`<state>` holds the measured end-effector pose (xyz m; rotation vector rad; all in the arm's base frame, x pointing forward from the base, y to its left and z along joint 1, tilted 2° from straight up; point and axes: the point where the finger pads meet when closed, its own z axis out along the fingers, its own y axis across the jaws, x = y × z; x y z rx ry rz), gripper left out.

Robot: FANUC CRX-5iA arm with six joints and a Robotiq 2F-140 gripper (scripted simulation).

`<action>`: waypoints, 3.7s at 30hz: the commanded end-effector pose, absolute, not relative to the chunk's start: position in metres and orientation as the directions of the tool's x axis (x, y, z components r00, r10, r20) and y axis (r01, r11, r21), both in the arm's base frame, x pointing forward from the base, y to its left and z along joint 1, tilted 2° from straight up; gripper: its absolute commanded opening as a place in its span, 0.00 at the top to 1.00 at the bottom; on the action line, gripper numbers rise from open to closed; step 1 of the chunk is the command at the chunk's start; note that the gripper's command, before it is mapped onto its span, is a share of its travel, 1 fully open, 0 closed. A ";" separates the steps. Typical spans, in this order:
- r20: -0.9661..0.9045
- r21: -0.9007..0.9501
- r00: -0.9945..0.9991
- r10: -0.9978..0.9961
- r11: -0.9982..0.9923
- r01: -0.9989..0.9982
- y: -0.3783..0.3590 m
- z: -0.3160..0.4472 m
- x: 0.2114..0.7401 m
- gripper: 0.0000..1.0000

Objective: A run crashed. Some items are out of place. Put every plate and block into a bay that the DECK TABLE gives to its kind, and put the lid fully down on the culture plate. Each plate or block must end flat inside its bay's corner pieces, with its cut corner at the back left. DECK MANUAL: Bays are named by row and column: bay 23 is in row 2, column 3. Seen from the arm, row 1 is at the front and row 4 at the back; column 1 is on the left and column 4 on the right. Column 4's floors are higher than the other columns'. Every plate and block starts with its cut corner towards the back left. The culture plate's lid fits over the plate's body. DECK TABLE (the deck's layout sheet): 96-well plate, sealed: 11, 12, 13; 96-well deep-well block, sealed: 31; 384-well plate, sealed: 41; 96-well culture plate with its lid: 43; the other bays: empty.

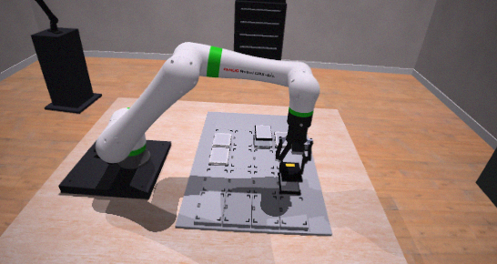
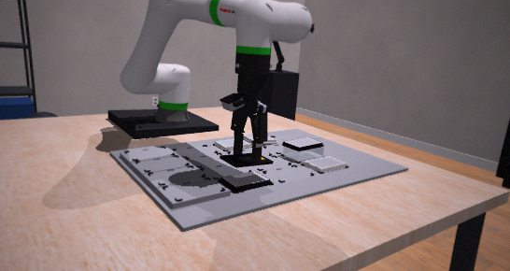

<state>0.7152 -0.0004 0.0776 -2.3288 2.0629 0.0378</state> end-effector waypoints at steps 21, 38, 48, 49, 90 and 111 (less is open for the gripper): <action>-0.038 -0.009 0.121 -0.992 -0.120 -0.993 0.002 0.053 0.716 0.90; -0.038 -0.009 0.121 -0.992 -0.120 -0.993 0.003 0.035 0.716 0.90; -0.038 -0.009 0.120 -0.992 -0.120 -0.993 0.003 0.035 0.716 0.90; -0.038 -0.009 0.120 -0.992 -0.120 -0.993 0.003 0.035 0.716 0.90; -0.038 -0.009 0.121 -0.992 -0.120 -0.993 0.003 0.035 0.716 0.90; -0.038 -0.009 0.121 -0.992 -0.120 -0.993 0.003 0.034 0.716 0.90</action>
